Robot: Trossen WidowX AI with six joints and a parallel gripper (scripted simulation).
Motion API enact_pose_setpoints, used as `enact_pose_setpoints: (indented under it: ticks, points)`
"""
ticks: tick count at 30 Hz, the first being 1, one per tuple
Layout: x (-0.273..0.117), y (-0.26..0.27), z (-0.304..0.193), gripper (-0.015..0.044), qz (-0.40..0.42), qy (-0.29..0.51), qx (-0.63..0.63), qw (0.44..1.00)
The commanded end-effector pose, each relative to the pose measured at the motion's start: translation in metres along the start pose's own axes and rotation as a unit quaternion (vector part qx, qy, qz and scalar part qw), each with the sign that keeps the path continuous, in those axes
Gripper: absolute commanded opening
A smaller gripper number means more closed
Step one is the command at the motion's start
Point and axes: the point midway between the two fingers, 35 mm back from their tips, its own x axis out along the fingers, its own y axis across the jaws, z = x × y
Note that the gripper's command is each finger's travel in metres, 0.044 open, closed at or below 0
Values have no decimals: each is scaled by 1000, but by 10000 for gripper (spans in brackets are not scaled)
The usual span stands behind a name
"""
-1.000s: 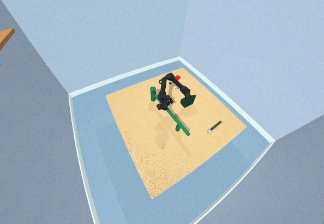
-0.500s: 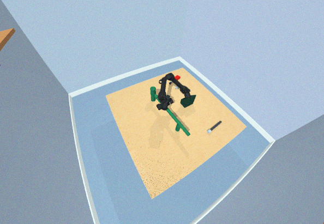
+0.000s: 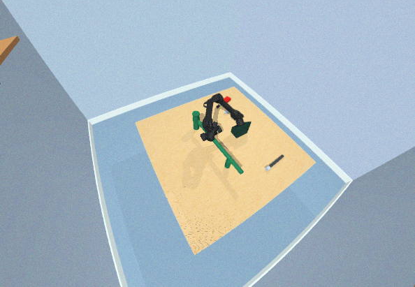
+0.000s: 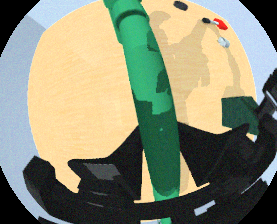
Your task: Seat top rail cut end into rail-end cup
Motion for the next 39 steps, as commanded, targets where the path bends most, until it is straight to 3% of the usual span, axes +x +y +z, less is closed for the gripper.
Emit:
enact_pose_setpoints:
  ticks: [1,39]
  points:
    - [-2,3,7,0,6,-7,-2,1000]
    - [-2,4,11,0,-2,1,0,1000]
